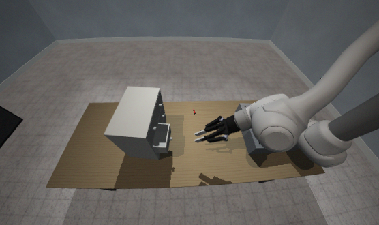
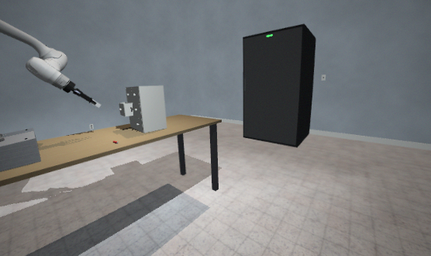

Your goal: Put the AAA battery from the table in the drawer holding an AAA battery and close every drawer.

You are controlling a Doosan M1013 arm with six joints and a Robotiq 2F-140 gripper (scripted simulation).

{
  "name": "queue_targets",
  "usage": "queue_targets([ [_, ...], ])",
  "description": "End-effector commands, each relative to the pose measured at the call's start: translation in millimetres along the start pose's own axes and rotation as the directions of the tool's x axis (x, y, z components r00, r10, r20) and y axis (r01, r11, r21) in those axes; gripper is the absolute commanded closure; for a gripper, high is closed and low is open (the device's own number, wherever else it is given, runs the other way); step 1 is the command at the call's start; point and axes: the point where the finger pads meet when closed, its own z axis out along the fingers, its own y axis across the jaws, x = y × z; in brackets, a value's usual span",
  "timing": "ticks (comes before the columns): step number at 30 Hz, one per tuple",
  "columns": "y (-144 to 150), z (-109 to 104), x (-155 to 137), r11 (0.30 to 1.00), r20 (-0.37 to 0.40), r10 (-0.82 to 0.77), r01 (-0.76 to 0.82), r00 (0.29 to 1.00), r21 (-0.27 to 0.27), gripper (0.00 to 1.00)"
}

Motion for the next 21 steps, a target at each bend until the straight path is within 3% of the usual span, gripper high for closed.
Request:
queue_targets([
  [1, 2.5, -4.2, -0.6, 0.997, 0.096, -0.002, 0.009, 0.995, -0.071, 0.8],
  [9, 1.1, -16.9, 0.1, 0.998, 0.204, 0.006, 0.009, 0.979, -0.069, 0.8],
  [13, 0.2, -27.8, 0.4, 0.998, 0.294, 0.012, 0.009, 0.956, -0.069, 0.8],
  [21, -1.7, -55.8, 1.6, 1.0, 0.305, 0.017, -0.017, 0.952, -0.002, 0.8],
])
